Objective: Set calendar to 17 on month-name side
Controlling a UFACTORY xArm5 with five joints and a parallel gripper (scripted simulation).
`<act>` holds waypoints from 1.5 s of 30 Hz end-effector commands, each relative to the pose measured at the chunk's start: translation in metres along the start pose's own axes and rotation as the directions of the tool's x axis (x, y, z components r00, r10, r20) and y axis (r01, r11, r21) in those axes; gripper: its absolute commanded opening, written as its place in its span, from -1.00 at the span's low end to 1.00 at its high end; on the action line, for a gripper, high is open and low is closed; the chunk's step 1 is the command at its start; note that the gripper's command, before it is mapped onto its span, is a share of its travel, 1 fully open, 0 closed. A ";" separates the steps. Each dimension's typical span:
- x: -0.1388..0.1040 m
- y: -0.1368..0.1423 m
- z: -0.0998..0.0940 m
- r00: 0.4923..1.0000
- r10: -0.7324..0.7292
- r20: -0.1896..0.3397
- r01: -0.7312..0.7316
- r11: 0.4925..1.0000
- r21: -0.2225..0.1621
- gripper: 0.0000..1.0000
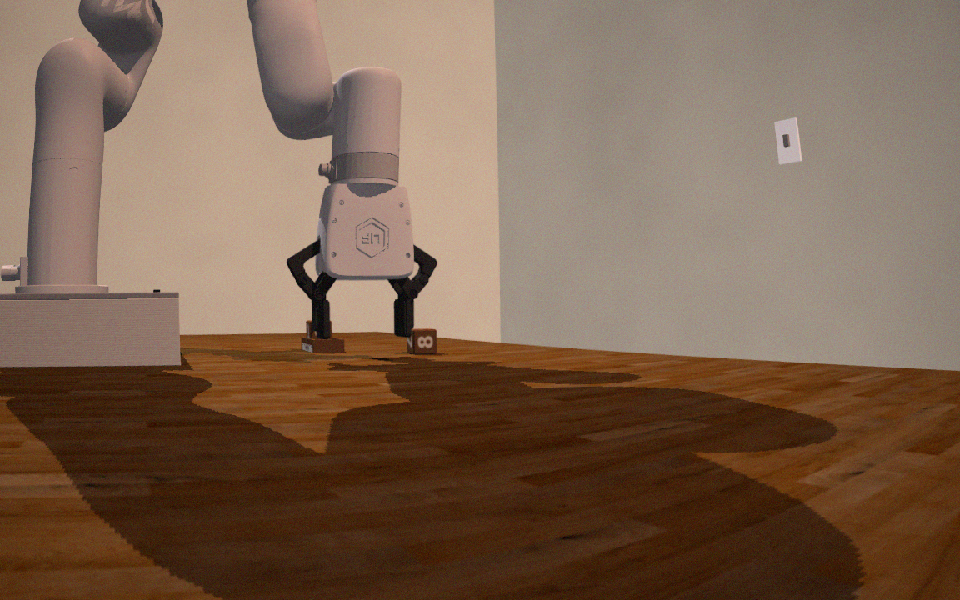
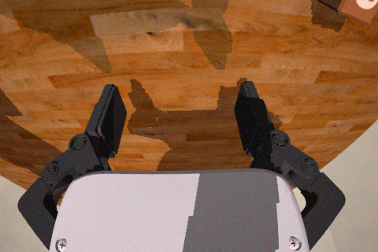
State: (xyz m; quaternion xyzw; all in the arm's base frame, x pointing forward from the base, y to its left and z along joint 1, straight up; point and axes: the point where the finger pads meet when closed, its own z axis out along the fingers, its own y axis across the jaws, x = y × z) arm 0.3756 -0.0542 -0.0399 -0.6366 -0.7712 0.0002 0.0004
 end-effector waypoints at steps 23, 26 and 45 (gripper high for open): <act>0.000 0.001 -0.001 1.000 0.000 0.001 0.000 1.000 -0.003 1.00; 0.000 0.001 -0.001 1.000 0.000 0.001 0.000 1.000 -0.003 1.00; 0.000 0.001 -0.007 1.000 0.000 0.001 0.000 1.000 -0.003 1.00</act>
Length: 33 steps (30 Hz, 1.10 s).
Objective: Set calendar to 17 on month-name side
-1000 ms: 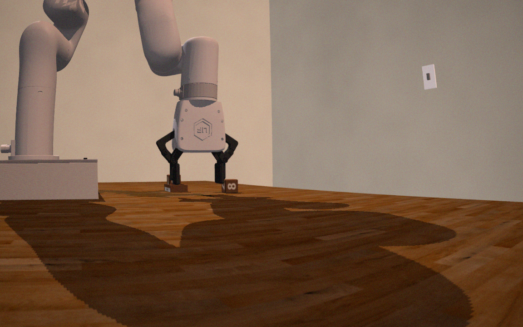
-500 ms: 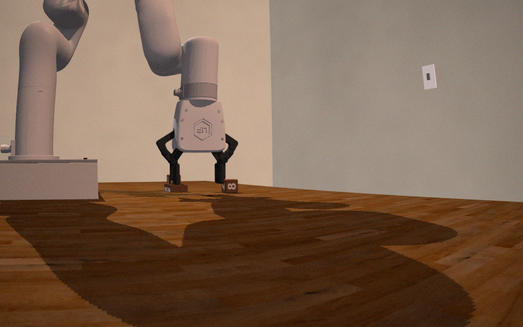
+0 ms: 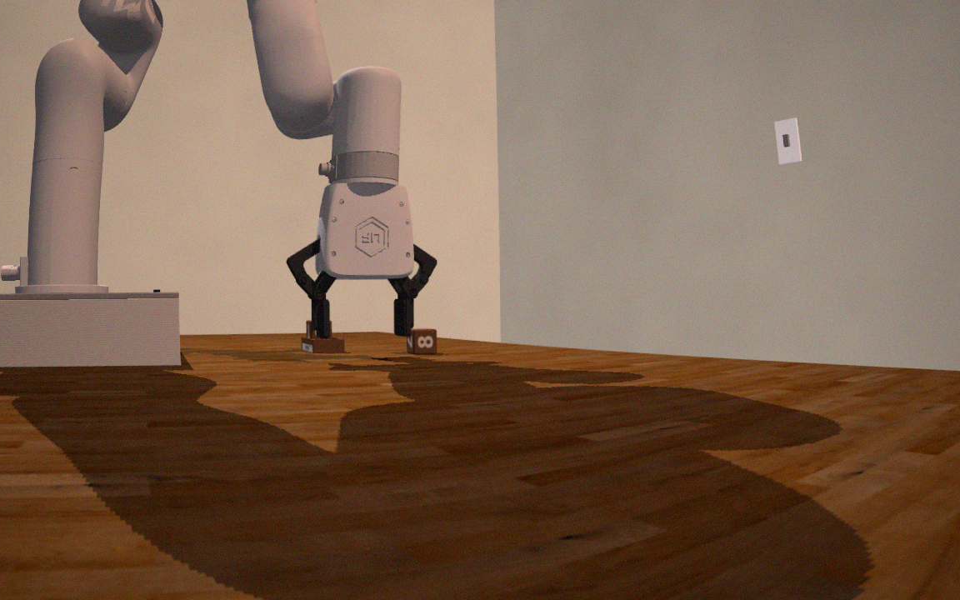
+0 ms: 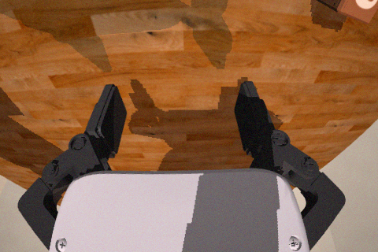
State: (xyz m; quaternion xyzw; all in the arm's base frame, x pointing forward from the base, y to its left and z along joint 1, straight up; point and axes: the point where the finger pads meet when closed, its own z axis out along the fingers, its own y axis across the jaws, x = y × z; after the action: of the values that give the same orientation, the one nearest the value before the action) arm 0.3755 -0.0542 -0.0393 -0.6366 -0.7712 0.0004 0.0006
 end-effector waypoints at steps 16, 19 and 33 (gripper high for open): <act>0.000 0.001 -0.058 1.000 0.000 0.001 0.000 1.000 -0.003 1.00; 0.000 0.001 -0.060 1.000 0.000 0.001 0.000 1.000 -0.003 1.00; 0.000 0.001 -0.060 1.000 -0.001 0.001 0.001 1.000 -0.003 1.00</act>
State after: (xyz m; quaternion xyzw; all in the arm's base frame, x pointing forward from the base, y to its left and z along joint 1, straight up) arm 0.3754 -0.0537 0.0197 -0.6366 -0.7712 0.0004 0.0006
